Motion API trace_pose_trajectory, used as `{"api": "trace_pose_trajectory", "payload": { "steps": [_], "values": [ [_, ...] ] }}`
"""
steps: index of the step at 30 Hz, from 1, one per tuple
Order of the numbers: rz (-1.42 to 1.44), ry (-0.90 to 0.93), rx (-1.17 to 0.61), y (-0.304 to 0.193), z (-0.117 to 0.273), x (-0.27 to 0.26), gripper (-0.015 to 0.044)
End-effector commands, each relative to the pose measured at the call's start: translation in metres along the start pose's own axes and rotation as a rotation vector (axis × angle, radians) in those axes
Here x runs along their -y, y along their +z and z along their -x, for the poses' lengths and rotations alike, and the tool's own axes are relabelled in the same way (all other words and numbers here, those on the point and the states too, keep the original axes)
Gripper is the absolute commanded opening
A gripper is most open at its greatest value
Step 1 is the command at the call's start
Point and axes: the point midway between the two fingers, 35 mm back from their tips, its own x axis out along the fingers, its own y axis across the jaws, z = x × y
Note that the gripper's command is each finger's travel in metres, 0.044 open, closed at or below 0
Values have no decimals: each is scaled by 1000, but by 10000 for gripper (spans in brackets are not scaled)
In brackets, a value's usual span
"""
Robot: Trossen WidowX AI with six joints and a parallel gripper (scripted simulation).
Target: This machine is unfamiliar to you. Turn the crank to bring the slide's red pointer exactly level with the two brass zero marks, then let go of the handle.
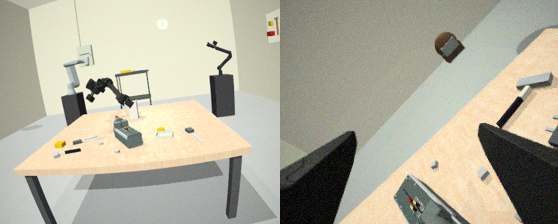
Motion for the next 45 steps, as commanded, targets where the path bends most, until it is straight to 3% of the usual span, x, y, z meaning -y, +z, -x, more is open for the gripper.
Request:
{"api": "trace_pose_trajectory", "payload": {
  "steps": [1, 21, 45],
  "values": [
    [0, 0, -2, 0, 0, 0, 426],
    [93, -73, -258, -57, -68, -24, 440],
    [503, -170, -627, -166, -136, -70, 440]
  ]
}}
